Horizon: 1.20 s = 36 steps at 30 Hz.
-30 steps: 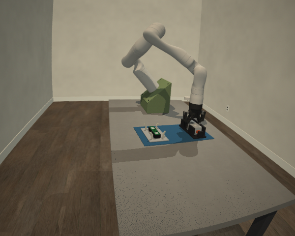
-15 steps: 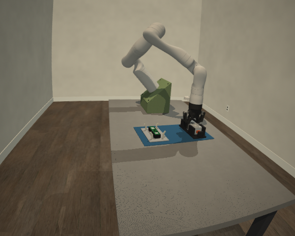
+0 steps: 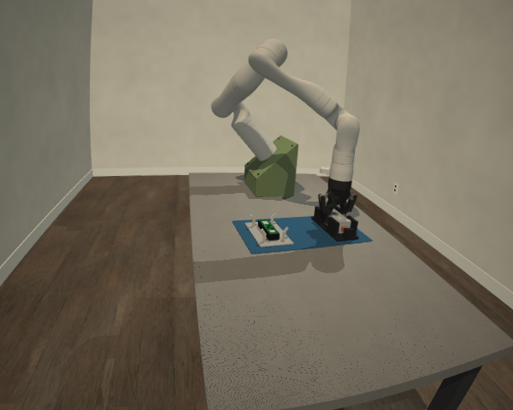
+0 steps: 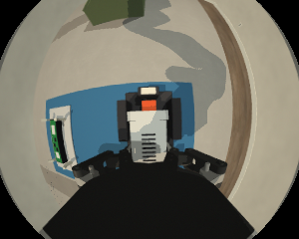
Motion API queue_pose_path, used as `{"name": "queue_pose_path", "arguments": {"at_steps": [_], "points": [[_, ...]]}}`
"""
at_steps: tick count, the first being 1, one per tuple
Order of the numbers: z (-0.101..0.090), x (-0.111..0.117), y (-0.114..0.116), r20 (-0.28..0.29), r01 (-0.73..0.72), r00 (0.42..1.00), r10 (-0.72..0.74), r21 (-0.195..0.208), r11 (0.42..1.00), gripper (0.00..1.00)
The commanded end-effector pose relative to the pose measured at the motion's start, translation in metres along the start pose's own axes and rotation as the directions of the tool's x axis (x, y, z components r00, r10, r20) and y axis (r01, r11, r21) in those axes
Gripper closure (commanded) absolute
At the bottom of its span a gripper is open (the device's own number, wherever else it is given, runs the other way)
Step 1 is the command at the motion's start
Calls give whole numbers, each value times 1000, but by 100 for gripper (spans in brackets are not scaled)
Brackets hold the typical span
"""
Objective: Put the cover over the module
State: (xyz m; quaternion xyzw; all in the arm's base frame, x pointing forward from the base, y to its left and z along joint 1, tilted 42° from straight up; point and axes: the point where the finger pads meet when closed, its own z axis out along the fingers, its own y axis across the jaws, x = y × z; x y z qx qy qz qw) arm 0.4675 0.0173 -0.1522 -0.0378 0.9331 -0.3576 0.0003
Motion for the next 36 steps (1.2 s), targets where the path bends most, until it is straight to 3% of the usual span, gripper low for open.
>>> {"name": "queue_pose_path", "arguments": {"at_steps": [1, 26, 36], "points": [[-1, -1, 1, 2, 0, 1000, 0, -1, 1000, 100], [-1, -1, 0, 2, 0, 1000, 0, -1, 1000, 100], [-31, -1, 0, 2, 0, 1000, 0, -1, 1000, 100]]}}
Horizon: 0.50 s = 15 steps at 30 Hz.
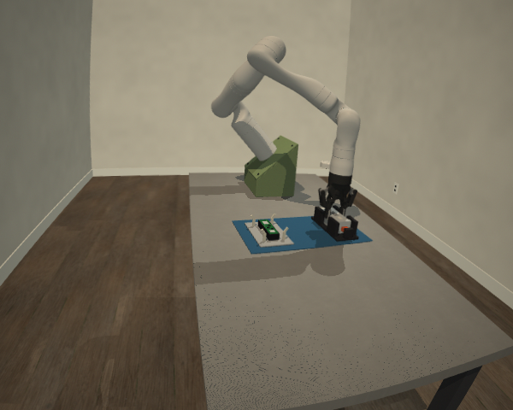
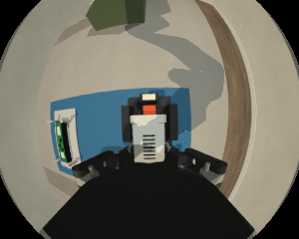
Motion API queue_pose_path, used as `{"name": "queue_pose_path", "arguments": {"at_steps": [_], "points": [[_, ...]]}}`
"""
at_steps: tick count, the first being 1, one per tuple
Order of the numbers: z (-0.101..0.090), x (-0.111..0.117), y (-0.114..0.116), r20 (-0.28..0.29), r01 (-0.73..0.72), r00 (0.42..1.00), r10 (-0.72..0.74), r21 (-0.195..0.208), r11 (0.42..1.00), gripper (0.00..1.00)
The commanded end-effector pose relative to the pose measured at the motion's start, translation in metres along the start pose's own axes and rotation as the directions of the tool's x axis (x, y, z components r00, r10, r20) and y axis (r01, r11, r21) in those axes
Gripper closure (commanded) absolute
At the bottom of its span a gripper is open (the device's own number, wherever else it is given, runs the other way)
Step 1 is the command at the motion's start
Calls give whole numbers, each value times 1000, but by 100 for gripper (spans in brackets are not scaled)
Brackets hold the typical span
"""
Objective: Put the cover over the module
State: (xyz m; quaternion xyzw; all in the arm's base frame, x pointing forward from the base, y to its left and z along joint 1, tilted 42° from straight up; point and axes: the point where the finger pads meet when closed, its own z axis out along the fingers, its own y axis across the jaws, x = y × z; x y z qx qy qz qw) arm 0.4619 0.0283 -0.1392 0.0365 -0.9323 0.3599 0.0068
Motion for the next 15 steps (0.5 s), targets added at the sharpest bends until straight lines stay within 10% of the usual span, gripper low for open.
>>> {"name": "queue_pose_path", "arguments": {"at_steps": [1, 15], "points": [[-14, -6, 0, 16, -3, 1000, 3, -5, 1000, 100], [-32, -1, 0, 6, 0, 1000, 0, -2, 1000, 100]]}}
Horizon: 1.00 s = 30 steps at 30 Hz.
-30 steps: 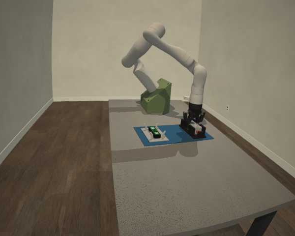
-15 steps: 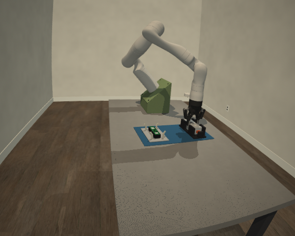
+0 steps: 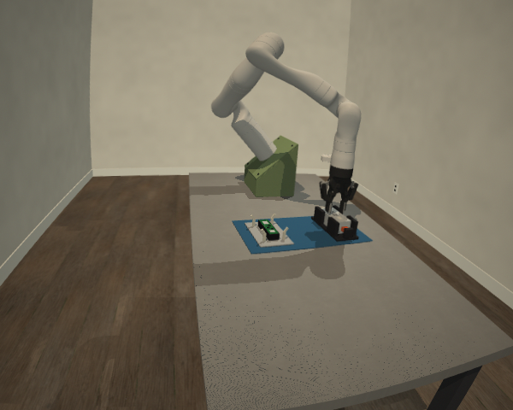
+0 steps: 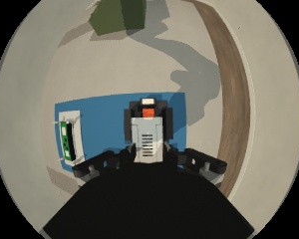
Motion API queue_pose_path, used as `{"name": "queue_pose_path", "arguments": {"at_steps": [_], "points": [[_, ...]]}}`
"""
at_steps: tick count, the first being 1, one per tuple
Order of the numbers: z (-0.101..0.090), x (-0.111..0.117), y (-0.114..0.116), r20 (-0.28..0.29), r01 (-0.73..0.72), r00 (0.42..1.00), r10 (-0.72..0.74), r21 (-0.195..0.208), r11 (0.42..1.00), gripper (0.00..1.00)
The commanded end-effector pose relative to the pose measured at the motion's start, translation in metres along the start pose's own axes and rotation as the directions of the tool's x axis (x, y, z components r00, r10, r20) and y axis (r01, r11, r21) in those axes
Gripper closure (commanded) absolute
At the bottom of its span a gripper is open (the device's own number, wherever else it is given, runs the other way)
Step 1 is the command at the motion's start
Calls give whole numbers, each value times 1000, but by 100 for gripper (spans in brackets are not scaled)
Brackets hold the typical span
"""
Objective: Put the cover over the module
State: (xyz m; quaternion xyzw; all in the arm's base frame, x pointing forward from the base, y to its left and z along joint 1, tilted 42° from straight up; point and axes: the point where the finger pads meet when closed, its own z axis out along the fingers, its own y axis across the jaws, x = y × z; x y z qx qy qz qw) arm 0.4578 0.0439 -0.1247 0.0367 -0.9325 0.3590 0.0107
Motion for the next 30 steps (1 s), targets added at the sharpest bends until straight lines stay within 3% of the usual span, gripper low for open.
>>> {"name": "queue_pose_path", "arguments": {"at_steps": [1, 30], "points": [[-14, -4, -2, 13, -3, 1000, 3, 0, 1000, 100], [-16, -4, -2, 12, -3, 1000, 3, 0, 1000, 100]]}}
